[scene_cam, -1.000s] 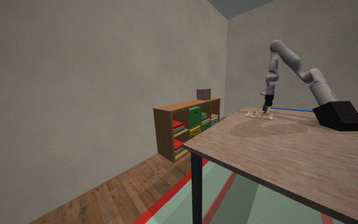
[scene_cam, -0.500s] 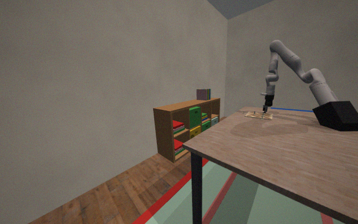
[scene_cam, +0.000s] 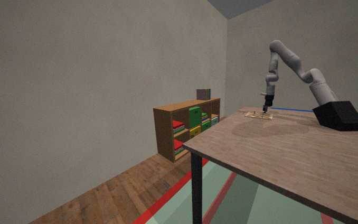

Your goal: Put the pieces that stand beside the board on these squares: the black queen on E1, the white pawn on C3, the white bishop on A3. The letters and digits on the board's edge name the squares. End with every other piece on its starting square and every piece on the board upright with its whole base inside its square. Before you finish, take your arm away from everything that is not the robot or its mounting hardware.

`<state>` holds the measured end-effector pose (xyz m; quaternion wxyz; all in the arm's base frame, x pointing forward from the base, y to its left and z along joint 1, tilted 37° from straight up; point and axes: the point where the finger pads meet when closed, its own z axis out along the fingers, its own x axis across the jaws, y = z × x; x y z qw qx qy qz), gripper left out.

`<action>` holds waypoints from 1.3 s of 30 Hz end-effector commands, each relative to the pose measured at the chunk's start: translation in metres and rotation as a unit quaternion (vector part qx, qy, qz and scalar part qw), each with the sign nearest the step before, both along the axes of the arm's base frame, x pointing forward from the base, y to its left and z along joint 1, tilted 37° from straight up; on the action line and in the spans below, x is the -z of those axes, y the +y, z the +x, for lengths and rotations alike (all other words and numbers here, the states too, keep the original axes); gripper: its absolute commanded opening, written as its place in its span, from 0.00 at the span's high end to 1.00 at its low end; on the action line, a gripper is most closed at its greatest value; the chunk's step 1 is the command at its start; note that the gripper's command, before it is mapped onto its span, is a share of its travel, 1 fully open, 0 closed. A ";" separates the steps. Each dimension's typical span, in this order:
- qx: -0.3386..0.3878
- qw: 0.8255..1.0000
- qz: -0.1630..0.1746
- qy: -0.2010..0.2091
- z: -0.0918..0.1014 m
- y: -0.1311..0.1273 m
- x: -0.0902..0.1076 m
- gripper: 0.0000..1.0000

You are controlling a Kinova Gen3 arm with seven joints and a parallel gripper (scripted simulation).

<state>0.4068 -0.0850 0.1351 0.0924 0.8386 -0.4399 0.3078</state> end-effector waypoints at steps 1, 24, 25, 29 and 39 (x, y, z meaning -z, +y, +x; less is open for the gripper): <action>0.000 1.000 0.000 0.000 0.000 0.000 0.000 0.21; 0.000 1.000 0.000 0.000 0.000 0.000 0.000 1.00; 0.000 1.000 0.000 0.000 0.000 0.000 0.000 1.00; 0.000 1.000 0.000 0.000 0.000 0.000 0.000 1.00; 0.000 1.000 0.000 0.000 0.000 0.000 0.000 1.00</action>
